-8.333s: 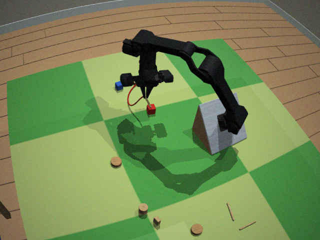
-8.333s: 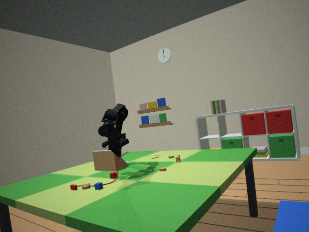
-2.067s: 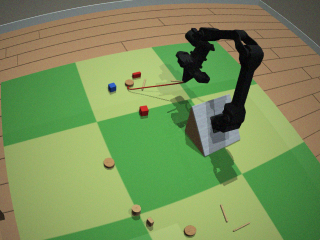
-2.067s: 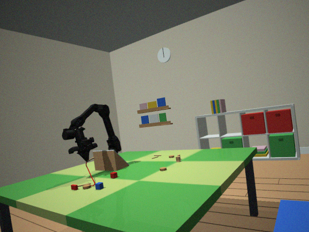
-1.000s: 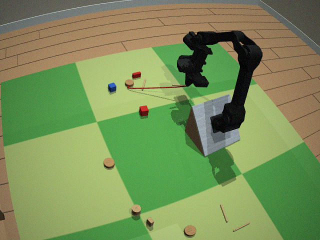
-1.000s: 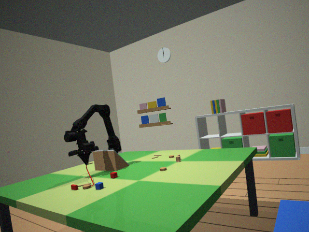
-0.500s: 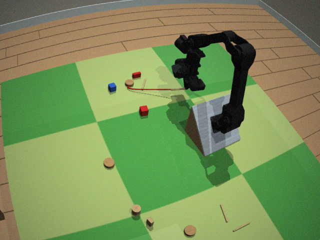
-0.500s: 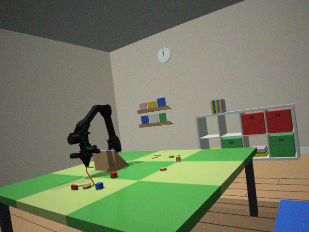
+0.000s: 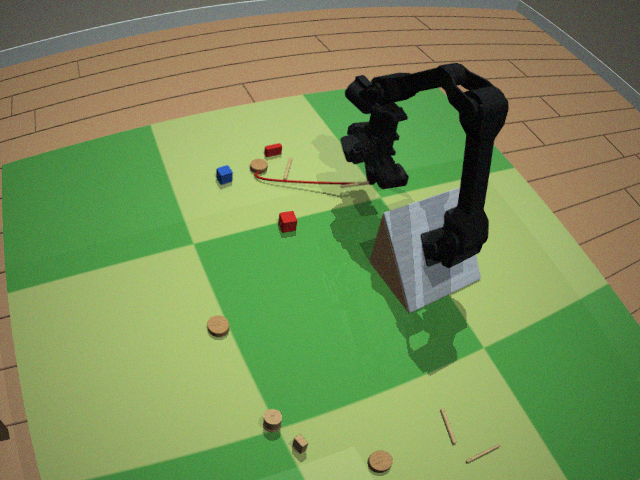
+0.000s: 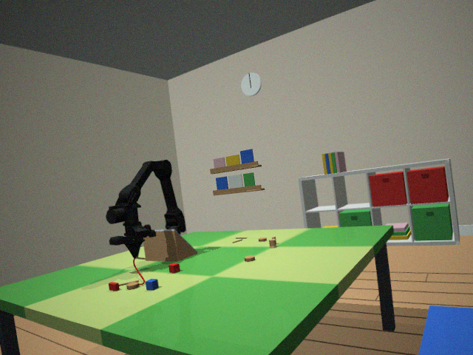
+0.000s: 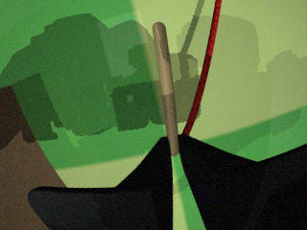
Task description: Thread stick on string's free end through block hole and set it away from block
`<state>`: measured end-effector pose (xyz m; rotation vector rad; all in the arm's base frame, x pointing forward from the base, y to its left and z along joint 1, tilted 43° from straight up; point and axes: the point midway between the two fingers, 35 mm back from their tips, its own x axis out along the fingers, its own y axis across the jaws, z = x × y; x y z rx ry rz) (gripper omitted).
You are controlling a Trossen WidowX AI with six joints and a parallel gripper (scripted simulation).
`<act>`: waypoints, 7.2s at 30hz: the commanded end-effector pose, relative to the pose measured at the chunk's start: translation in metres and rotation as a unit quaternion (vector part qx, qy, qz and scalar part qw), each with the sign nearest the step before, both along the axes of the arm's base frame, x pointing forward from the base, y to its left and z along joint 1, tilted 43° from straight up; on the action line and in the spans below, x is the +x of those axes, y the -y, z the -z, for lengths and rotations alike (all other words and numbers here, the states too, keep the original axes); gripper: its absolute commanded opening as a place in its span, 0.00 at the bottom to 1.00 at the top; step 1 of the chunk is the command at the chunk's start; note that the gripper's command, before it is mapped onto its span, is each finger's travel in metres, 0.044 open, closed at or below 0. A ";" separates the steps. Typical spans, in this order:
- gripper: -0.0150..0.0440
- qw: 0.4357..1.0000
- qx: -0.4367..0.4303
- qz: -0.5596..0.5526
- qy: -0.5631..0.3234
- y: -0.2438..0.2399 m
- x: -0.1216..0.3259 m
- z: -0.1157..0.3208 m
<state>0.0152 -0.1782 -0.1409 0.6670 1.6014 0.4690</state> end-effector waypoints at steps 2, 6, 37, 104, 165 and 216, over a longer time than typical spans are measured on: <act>0.25 1.000 0.003 0.002 -0.001 -0.009 0.004 0.001; 0.25 1.000 0.003 0.002 -0.001 -0.014 0.007 0.001; 0.25 1.000 0.005 0.001 0.000 -0.051 0.023 0.005; 0.25 1.000 0.003 0.001 0.003 -0.046 0.089 0.013; 0.25 1.000 0.007 -0.001 0.004 -0.044 0.161 0.021; 0.46 0.727 -0.028 0.522 -0.445 0.012 0.202 -0.031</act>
